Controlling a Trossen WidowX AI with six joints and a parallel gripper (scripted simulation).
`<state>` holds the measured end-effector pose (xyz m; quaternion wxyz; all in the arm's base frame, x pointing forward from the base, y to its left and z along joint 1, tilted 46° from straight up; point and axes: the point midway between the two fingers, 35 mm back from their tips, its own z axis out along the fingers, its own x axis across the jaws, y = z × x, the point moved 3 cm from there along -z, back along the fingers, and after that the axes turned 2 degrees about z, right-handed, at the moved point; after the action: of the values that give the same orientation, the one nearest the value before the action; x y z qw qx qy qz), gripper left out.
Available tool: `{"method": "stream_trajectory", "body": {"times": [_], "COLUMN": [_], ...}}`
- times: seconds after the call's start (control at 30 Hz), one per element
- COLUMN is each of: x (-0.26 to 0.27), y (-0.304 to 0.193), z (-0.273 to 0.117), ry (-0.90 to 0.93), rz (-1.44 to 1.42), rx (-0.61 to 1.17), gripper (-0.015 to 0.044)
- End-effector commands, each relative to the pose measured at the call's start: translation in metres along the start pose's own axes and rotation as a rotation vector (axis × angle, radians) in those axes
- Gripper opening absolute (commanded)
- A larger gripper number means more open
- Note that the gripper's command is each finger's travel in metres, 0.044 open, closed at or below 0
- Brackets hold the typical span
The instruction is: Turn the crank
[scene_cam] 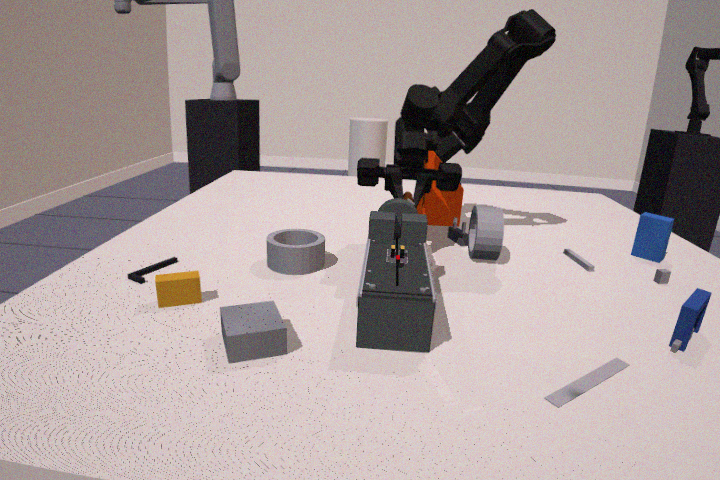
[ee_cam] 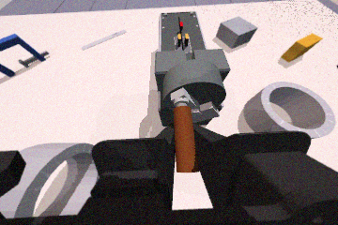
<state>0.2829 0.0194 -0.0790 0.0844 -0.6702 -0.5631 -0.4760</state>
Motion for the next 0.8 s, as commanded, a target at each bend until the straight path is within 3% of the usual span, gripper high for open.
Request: {"method": "stream_trajectory", "body": {"times": [0.0, 0.77], "x": [-0.0073, -0.0122], "y": [0.0034, 0.0035], "z": [-0.0043, -0.0043], "ry": [-0.012, -0.012], "rz": [0.006, 0.006], "rx": [-0.015, -0.015], "gripper": [0.0000, 0.0000]}}
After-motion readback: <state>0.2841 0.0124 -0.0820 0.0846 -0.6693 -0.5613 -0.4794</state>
